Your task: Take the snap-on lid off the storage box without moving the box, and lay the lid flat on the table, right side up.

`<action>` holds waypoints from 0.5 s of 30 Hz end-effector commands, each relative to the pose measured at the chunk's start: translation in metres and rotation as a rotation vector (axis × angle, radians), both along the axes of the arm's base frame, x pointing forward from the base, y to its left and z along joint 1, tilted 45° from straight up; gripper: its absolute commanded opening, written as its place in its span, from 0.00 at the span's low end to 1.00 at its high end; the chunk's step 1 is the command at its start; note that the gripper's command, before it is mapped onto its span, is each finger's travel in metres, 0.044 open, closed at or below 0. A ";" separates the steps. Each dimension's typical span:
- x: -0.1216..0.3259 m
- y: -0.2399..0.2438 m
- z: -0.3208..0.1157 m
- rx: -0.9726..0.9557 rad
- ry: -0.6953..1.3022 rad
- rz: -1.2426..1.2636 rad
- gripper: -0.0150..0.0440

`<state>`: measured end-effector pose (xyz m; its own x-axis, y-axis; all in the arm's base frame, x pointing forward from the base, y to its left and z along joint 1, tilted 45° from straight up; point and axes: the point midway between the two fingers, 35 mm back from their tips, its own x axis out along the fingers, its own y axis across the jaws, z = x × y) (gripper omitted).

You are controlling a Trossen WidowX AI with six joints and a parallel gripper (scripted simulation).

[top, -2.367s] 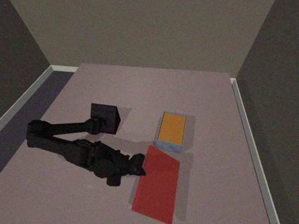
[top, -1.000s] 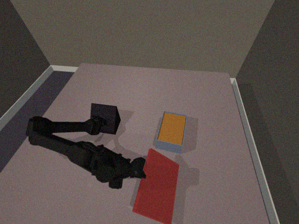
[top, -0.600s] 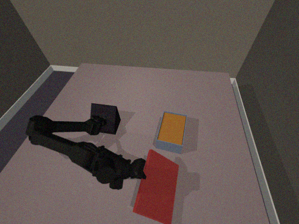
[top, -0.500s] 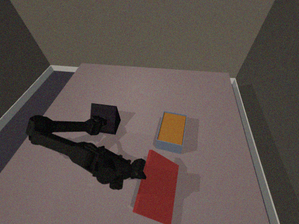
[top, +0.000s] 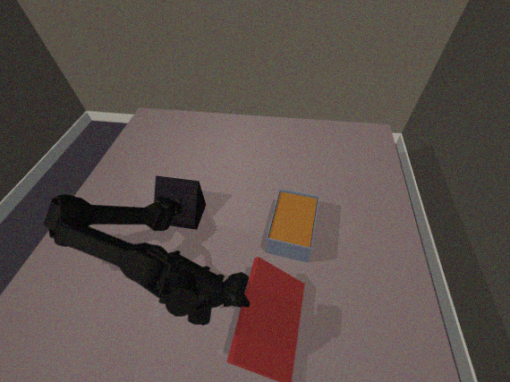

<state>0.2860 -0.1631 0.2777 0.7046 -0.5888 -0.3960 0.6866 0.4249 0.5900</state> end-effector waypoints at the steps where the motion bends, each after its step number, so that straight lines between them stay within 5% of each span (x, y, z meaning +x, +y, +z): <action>1: 0.001 0.000 -0.004 0.000 0.003 0.016 0.25; 15: 0.001 -0.008 -0.012 0.000 0.003 0.016 0.25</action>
<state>0.2852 -0.1715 0.2693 0.7046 -0.5892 -0.3956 0.6867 0.4252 0.5897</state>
